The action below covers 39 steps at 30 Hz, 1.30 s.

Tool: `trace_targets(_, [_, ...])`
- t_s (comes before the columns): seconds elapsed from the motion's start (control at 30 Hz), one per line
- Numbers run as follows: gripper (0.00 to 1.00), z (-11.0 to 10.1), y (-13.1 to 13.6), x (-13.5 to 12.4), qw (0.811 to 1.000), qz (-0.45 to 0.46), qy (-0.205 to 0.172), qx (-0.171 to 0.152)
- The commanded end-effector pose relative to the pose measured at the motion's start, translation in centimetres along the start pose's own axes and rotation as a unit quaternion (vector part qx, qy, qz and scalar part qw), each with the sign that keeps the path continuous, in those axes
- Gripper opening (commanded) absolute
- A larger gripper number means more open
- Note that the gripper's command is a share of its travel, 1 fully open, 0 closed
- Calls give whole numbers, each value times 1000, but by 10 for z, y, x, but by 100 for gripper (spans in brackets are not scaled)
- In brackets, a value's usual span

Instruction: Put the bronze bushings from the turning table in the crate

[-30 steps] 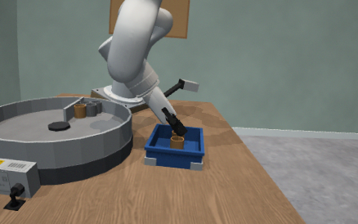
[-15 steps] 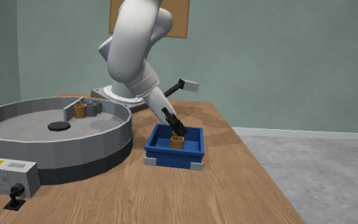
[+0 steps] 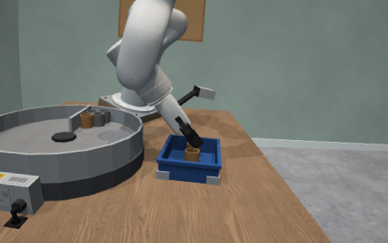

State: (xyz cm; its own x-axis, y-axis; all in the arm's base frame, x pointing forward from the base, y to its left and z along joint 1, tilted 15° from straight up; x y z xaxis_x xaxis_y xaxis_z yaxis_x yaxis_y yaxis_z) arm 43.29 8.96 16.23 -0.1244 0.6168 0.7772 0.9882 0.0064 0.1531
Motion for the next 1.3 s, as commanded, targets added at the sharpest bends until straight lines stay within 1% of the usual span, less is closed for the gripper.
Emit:
trace_targets(0.0, [11,0,1,0,1000,0,0,0])
trace_targets(0.4, [11,0,1,0,1000,0,0,0])
trace_targets(0.63, [11,-5,0,4,1000,0,0,-1])
trace_targets(0.8, [11,-17,0,14,1000,0,0,-1])
trace_targets(1.1, [11,-49,0,41,1000,0,0,-1])
trace_targets(1.17, [11,-49,0,41,1000,0,0,-1])
trace_targets(1.27, [11,-58,0,48,1000,0,0,-1])
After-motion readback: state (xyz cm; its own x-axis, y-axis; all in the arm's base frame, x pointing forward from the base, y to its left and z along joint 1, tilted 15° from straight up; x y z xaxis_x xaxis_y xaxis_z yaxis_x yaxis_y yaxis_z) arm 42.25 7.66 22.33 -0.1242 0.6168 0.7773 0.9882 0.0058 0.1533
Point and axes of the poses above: the point where the finger pads meet when closed, its own z axis out along the fingers, its own y axis across the jaws, x = y × z, the point moved 9 cm from there along -z, back along the fingers, and after that the axes turned 1 degree about z, right-handed, at the moved point
